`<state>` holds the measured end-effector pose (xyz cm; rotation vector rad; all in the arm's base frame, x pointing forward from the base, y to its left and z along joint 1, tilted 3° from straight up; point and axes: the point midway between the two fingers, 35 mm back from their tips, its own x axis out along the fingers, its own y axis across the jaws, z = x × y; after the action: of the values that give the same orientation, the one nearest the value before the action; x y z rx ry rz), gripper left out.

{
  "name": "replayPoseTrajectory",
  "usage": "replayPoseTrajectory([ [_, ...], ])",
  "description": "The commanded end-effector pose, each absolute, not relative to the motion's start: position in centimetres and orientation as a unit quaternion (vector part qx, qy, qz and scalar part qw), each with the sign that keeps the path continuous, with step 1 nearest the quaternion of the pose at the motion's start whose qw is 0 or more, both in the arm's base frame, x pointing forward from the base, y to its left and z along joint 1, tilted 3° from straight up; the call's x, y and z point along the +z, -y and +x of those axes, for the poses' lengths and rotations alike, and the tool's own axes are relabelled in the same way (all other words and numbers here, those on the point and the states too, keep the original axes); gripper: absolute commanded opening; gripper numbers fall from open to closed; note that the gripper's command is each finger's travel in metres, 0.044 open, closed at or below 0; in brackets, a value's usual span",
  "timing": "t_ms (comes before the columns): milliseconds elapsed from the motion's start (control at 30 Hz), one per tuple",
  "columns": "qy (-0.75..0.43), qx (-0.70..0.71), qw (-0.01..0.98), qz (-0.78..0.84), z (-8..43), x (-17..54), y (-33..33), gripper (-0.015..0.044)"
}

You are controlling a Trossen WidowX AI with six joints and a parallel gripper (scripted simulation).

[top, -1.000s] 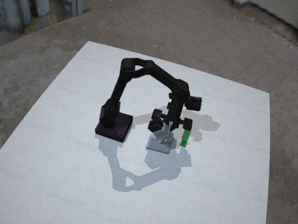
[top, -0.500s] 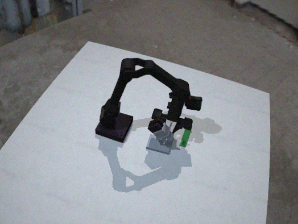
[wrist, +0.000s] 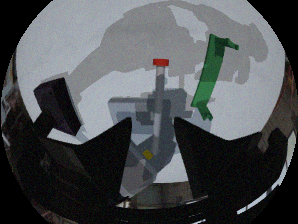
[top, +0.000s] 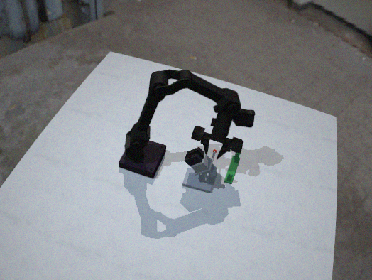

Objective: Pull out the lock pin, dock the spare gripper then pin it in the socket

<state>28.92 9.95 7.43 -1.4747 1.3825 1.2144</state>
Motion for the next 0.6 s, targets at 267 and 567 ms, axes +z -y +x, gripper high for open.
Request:
replayPoseTrajectory([
  [267, -0.542, 0.476, 0.380, -0.580, 28.7, 9.9, -11.8, 0.0200],
  [567, -0.542, 0.475, 0.377, -0.582, 28.6, 11.7, -13.0, 0.0200],
])
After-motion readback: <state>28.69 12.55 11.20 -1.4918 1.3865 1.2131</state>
